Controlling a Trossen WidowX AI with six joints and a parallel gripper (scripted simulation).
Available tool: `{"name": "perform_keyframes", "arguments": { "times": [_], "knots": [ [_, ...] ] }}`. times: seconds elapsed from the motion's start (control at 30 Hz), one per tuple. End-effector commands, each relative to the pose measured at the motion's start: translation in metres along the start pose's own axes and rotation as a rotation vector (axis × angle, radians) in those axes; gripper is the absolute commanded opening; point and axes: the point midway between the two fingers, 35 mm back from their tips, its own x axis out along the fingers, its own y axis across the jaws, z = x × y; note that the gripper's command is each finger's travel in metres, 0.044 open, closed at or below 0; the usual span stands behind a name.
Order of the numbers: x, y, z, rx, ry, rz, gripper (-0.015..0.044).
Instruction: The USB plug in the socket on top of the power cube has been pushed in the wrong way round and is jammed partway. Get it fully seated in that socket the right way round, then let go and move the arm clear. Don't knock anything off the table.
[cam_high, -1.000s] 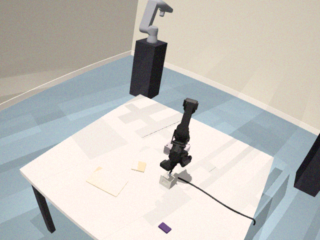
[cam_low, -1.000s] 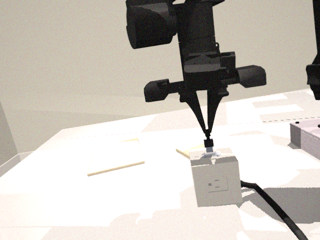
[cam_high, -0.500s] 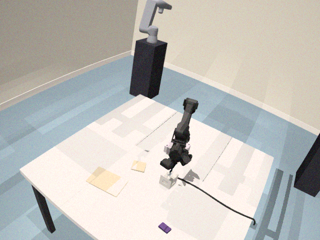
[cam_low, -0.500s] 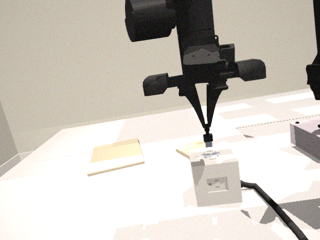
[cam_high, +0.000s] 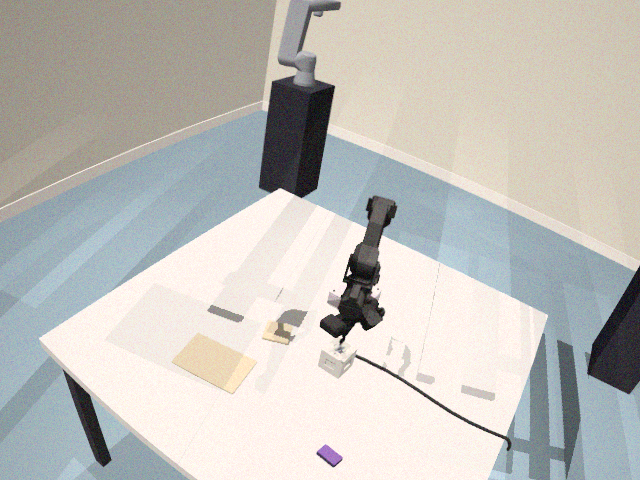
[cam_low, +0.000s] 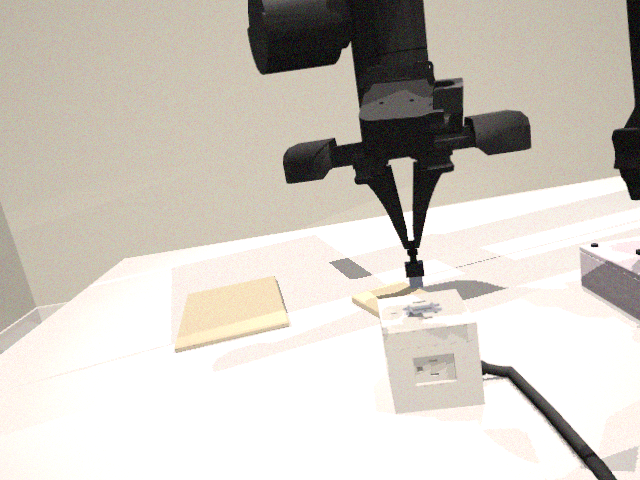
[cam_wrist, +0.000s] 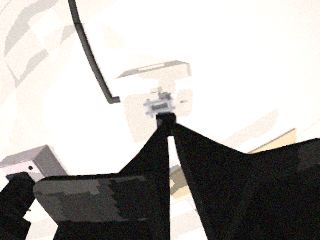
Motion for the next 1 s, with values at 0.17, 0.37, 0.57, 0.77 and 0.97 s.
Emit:
{"name": "perform_keyframes", "arguments": {
  "times": [0.17, 0.37, 0.57, 0.77, 0.97],
  "knots": [
    [0.001, 0.0005, -0.0003, 0.203, 0.001, 0.002, 0.0],
    [0.001, 0.0005, -0.0003, 0.361, 0.002, 0.002, 0.0],
    [0.001, 0.0005, -0.0003, 0.518, 0.002, 0.002, 0.0],
    [0.001, 0.0005, -0.0003, 0.675, 0.002, 0.002, 0.0],
    [0.001, 0.0005, -0.0003, 0.832, 0.002, 0.002, 0.0]
  ]
}}
